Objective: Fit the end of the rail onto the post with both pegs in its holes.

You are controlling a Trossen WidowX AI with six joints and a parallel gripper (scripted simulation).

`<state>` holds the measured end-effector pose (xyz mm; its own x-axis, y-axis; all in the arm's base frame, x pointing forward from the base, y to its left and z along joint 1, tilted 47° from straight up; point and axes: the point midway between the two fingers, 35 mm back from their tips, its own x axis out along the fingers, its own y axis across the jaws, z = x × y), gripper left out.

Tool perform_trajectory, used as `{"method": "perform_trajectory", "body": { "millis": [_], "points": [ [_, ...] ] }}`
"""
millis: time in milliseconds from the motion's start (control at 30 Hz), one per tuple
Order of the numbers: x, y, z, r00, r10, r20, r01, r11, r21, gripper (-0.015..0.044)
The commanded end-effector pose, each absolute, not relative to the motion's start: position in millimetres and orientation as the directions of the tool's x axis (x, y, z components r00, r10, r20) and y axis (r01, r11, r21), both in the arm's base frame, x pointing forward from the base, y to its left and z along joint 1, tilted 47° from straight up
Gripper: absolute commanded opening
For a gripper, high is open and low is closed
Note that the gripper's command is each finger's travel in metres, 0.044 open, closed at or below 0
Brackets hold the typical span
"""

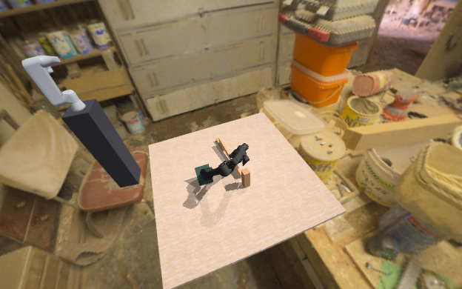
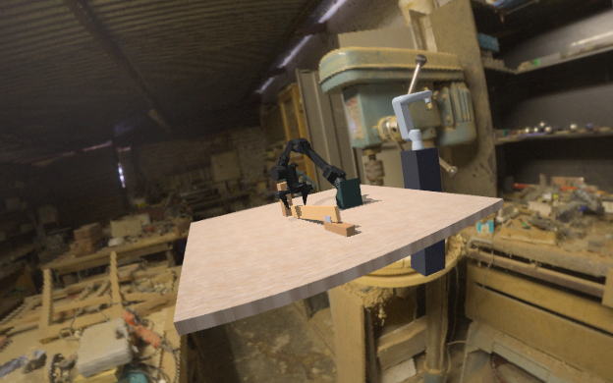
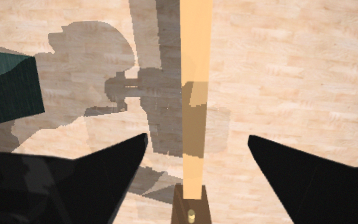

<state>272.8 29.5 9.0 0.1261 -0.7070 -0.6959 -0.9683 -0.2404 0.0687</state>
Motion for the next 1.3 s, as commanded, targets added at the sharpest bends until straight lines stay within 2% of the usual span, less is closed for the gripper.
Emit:
{"method": "perform_trajectory", "body": {
  "millis": [0,800,1267],
  "points": [
    [273,24,4,0.126,-0.712,-0.691,-0.966,-0.245,0.076,0.0440],
    [275,-2,-19,0.126,-0.716,-0.687,-0.967,-0.244,0.077,0.0440],
    [275,-2,-19,0.126,-0.716,-0.687,-0.967,-0.244,0.077,0.0072]
  ]
}}
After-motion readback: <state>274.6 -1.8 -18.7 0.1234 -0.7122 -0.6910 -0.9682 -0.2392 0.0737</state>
